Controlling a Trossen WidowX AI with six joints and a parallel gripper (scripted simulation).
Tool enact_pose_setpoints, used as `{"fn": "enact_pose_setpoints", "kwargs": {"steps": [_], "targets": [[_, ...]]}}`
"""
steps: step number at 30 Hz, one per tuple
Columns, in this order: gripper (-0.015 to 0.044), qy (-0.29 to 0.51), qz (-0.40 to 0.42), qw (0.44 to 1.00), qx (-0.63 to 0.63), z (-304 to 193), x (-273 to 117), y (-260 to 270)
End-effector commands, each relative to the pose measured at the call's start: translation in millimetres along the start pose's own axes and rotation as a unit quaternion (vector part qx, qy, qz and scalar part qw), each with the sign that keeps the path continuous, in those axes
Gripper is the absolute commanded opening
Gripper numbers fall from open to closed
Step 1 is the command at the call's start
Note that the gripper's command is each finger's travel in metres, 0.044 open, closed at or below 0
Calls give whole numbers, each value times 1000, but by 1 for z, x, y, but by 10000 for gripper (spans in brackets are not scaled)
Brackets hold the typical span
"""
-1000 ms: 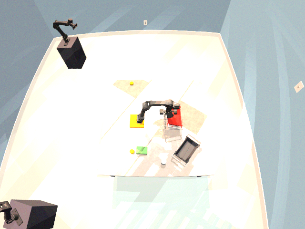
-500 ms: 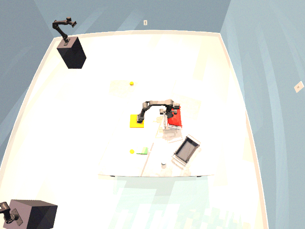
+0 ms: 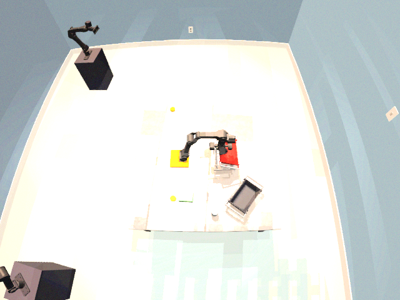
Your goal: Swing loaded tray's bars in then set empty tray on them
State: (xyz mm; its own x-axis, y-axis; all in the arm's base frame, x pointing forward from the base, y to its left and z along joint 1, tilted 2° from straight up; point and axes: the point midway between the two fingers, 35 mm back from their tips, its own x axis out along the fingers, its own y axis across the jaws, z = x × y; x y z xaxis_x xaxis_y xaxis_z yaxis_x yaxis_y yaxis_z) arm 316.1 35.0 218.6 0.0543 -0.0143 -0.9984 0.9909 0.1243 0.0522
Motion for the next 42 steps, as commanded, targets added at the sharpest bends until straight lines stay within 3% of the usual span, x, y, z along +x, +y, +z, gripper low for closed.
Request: {"fn": "enact_pose_setpoints", "kwargs": {"steps": [1, 42], "targets": [[0, 3, 12, 1000, -1, -1, -7, -1], [0, 2, 9, 1000, -1, 0, 38, 1]]}}
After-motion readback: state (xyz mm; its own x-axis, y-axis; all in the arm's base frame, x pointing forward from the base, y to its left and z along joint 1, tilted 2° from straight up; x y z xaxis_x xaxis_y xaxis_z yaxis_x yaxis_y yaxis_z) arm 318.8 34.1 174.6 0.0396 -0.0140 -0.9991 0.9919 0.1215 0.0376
